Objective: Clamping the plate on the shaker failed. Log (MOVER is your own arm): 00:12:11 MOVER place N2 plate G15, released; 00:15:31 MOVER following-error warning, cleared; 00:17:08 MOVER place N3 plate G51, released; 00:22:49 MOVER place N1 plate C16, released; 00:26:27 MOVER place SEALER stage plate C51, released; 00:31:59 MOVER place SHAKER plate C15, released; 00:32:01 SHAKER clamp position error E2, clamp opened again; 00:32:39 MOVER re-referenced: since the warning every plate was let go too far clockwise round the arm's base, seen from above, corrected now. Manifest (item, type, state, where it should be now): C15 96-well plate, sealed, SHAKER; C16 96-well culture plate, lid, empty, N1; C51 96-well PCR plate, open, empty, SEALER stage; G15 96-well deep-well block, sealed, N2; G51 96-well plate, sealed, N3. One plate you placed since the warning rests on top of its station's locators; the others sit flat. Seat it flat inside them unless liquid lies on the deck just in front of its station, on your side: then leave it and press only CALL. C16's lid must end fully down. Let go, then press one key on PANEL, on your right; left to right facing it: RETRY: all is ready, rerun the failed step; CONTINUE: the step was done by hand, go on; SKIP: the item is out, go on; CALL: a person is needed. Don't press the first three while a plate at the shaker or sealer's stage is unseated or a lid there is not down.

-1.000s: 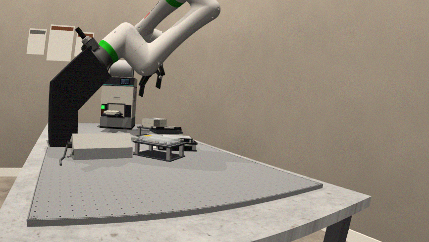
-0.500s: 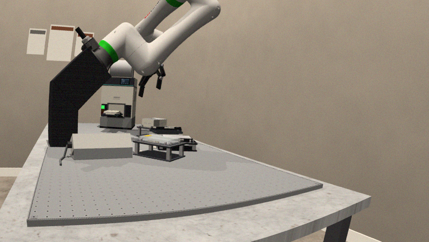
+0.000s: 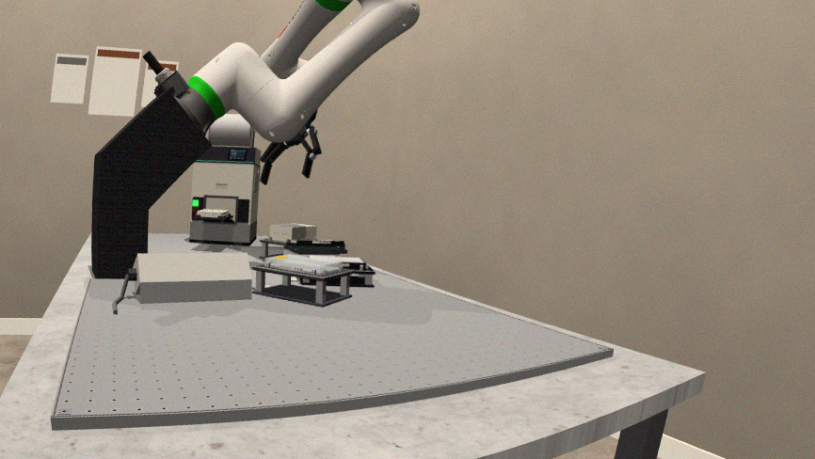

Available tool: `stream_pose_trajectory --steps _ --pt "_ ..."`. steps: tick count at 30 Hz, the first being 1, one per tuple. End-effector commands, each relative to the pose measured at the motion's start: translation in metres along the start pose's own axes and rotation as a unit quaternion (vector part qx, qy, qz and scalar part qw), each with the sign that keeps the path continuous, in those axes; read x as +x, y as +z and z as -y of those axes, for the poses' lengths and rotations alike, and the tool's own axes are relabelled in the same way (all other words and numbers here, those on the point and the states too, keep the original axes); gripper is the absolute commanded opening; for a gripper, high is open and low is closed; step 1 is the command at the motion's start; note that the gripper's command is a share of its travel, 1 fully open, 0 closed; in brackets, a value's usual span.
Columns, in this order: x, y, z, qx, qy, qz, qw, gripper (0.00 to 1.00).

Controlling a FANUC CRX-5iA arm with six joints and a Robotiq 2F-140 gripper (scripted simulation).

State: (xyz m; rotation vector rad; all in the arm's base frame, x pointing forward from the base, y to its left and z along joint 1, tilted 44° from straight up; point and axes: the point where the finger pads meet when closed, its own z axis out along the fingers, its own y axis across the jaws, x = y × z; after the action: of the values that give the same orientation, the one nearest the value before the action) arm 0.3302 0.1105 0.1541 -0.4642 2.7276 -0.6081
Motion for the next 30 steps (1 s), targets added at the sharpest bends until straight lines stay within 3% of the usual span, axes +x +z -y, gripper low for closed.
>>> stream_pose_trajectory --steps 1,15,30 --pt "0.001 0.003 0.002 -0.008 -0.034 -0.007 0.999 1.0" --pt "0.003 0.013 0.009 -0.034 -0.15 -0.021 0.988 1.0" --pt "0.007 0.028 0.019 -0.07 -0.291 -0.022 0.954 1.0"
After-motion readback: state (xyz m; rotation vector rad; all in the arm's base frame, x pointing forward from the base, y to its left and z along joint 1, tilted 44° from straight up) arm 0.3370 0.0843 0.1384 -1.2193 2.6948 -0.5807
